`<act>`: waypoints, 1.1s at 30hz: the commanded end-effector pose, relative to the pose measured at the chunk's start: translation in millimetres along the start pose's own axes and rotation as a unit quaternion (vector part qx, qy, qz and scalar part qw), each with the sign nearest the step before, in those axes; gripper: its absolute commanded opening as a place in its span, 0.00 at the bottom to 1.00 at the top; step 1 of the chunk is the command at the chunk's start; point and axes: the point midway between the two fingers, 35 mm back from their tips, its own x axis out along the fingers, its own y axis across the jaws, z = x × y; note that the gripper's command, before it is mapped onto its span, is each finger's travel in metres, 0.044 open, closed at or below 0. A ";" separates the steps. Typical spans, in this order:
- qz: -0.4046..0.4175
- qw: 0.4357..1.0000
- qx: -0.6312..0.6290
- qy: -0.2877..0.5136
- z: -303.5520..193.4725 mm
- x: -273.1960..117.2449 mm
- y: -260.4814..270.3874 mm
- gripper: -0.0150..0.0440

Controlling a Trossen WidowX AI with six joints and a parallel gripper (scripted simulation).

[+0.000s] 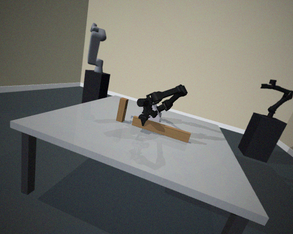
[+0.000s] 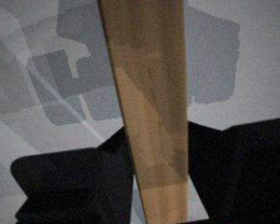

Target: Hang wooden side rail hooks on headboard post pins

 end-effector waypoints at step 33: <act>-0.002 1.000 0.001 -0.001 0.0 -6.8 -0.1 0.25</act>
